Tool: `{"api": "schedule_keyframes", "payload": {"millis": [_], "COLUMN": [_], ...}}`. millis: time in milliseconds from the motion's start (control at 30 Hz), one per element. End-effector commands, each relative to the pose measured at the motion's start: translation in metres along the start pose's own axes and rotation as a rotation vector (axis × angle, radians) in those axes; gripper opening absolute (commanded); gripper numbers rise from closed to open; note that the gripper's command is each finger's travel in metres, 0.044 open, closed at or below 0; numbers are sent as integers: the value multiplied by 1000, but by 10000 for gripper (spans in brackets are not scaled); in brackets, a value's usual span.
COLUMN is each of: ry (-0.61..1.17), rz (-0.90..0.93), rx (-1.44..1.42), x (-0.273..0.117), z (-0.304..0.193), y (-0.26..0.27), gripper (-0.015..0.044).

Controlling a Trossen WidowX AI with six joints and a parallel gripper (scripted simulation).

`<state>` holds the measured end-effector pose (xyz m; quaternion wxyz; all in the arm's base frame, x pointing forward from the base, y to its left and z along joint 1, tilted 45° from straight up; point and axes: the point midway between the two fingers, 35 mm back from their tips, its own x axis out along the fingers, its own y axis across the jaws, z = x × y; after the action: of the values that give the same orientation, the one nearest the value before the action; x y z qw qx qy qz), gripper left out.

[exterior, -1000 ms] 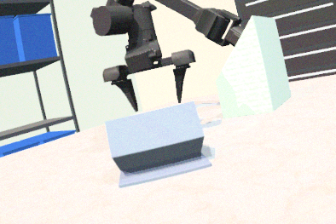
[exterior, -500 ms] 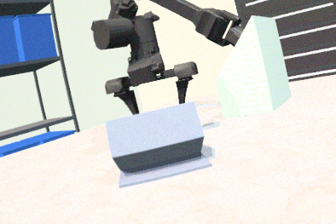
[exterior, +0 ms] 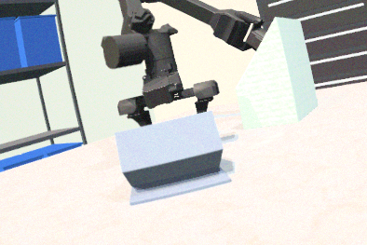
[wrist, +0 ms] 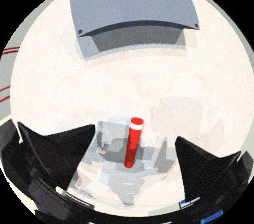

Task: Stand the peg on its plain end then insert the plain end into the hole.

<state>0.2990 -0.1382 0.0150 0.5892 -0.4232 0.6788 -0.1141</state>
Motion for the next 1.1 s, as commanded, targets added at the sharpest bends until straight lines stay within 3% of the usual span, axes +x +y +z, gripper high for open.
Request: {"api": "schedule_keyframes", "payload": {"millis": [0, 333, 733, 1067], "ry": [-2, -1, -1, -1], "rz": [4, 0, 0, 0], "rx": [-7, -8, -8, -8], "x": [6, 20, 20, 20], "z": [-1, -2, -2, -2], "y": [1, 2, 2, 2], "gripper": [440, 440, 125, 103]}}
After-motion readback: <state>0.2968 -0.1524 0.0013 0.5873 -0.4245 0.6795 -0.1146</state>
